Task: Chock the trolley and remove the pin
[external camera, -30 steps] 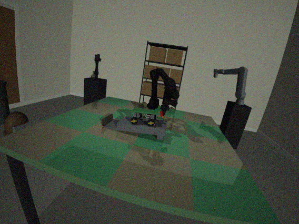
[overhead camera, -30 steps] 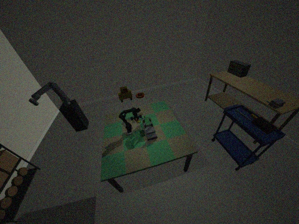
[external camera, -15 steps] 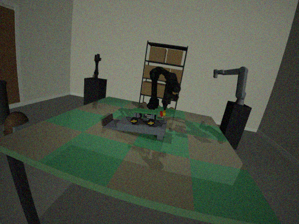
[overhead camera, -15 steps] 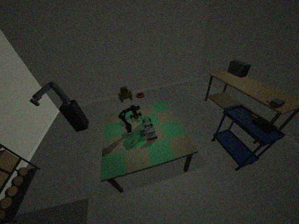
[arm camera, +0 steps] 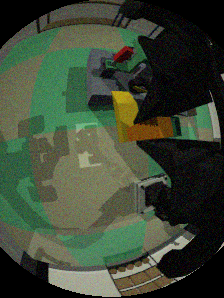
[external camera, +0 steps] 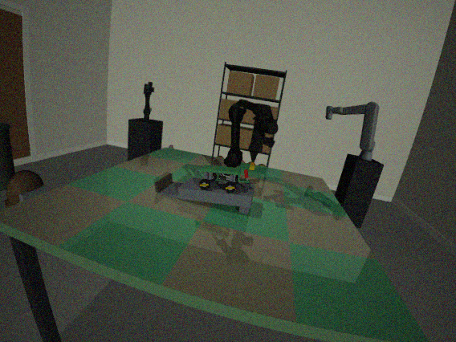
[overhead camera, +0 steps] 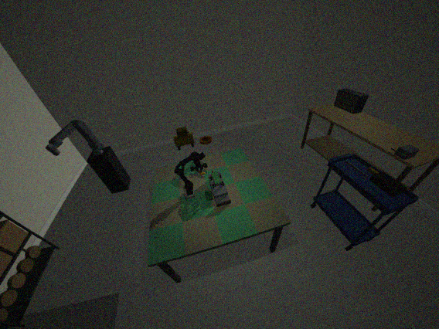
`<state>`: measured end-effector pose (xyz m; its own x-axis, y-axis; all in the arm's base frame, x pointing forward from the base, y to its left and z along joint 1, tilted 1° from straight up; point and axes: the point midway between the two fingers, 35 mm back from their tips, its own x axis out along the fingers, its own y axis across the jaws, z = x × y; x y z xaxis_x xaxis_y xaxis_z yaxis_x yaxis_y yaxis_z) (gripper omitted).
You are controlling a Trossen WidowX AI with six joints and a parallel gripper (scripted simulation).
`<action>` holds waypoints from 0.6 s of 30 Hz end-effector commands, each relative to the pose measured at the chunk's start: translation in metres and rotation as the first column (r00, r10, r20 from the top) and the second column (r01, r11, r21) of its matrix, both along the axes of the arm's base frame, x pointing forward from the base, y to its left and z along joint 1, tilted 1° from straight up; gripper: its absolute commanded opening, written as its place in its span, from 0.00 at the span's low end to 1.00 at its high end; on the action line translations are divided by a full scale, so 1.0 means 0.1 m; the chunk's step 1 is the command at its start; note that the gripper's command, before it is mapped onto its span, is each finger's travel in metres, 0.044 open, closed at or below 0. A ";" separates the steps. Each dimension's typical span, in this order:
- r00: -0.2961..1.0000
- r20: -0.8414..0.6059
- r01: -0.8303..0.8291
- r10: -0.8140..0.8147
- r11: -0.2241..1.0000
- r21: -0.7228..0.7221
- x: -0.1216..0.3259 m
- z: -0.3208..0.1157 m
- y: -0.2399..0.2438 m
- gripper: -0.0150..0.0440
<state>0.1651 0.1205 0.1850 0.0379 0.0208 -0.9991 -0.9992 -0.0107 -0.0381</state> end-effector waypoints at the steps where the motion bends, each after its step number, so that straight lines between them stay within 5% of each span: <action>1: 0.999 -0.004 0.044 -0.044 0.999 0.006 0.00 0.02 0.01 0.25; 18: 0.812 -0.024 0.584 -0.583 0.812 0.019 0.00 0.02 0.01 0.25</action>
